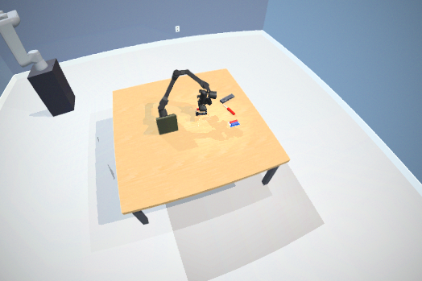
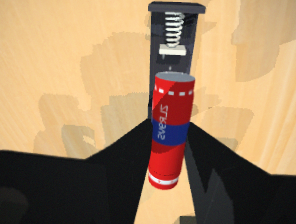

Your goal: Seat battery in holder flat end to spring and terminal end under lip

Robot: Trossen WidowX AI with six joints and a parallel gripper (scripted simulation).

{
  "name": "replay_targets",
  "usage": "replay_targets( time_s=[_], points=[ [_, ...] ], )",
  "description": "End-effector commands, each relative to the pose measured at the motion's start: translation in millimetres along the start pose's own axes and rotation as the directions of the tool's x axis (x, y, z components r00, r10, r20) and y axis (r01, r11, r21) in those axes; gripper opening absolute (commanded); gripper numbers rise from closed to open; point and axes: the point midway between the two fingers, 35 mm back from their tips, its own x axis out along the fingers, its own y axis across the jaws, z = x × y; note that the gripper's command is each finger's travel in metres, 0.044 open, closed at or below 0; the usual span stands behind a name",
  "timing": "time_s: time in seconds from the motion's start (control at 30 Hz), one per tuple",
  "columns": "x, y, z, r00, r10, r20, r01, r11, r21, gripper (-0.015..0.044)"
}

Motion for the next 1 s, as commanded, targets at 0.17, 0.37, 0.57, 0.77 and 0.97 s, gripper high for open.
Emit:
replay_targets(
  time_s=[0.17,0.37,0.57,0.77,0.97],
  points=[
    [13.6,0.5,0.9,0.996,-0.004,-0.09,0.002,1.0,-0.016,0.0061],
    [15.0,0.6,2.8,0.993,-0.005,-0.117,0.003,1.0,-0.016,0.0061],
    [16.8,0.6,4.8,0.989,-0.006,-0.148,0.004,1.0,-0.016,0.0061],
    [18.5,0.7,6.6,0.984,-0.007,-0.179,0.005,1.0,-0.015,0.0061],
    [20.2,0.8,8.2,0.978,-0.008,-0.21,0.004,1.0,-0.015,0.0061]
  ],
)
